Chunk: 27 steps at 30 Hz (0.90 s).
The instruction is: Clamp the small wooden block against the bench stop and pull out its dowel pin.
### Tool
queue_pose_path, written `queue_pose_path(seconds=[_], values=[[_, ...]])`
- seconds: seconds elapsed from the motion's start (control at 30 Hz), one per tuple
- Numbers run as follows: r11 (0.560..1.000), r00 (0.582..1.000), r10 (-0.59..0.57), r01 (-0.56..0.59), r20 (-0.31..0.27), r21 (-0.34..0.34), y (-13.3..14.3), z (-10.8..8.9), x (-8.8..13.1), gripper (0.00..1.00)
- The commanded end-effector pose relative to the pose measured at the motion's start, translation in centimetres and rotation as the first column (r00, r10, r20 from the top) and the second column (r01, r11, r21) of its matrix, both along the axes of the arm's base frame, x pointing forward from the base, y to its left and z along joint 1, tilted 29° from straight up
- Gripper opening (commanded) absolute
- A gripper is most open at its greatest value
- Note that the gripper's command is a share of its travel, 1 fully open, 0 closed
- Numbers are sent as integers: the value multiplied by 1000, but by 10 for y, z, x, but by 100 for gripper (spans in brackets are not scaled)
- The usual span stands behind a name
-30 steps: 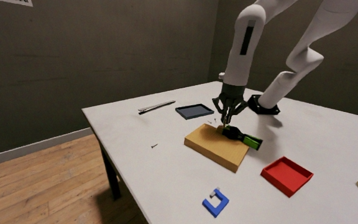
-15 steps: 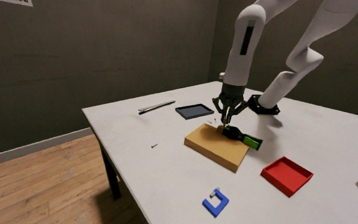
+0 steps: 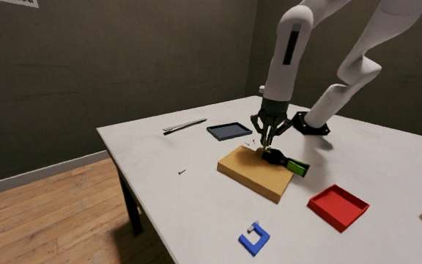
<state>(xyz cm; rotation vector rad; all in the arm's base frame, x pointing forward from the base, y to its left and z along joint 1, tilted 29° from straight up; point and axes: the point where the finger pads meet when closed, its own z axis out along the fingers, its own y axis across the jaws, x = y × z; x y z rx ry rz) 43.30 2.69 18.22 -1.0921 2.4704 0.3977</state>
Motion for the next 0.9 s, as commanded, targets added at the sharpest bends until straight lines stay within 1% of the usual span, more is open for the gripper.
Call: queue_pose_path(seconds=[0.0,0.87], values=[[1000,1000,-12,12,2,2,-1,4,3,10],[998,998,-60,60,-21,16,-1,4,3,10]])
